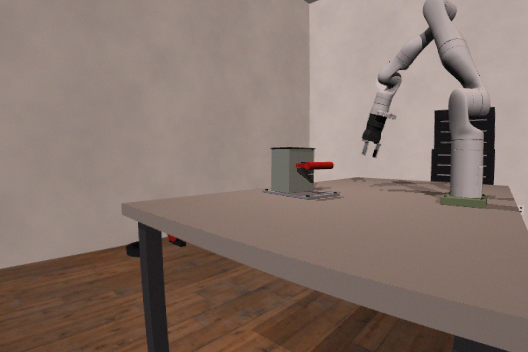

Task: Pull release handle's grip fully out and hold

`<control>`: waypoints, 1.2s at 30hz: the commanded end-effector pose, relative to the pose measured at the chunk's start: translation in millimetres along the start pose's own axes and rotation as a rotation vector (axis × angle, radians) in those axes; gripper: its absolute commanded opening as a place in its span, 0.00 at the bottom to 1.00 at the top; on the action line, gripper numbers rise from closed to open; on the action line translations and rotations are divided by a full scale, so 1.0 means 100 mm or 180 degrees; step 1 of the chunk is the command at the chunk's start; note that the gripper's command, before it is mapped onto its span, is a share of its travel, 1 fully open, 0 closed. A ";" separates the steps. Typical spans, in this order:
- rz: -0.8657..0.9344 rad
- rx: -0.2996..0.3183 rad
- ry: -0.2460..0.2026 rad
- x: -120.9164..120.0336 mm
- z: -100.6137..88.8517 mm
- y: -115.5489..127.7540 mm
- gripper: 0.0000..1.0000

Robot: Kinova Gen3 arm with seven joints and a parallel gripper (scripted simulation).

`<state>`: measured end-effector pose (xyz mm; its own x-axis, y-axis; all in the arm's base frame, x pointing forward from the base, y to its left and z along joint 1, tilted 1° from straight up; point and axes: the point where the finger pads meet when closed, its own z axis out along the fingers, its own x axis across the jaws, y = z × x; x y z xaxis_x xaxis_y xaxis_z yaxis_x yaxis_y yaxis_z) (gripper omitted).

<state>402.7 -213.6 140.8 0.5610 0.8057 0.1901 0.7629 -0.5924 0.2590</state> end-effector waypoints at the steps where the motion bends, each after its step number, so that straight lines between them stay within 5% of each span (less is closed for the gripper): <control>1: -0.0065 0.0014 0.0017 0.10 0.01 0.00 1.00; 36: -0.0474 0.0264 0.0006 0.55 0.01 -0.15 1.00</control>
<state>419.9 -162.8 145.7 0.4453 0.8815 0.1569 0.8587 -0.4701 0.2040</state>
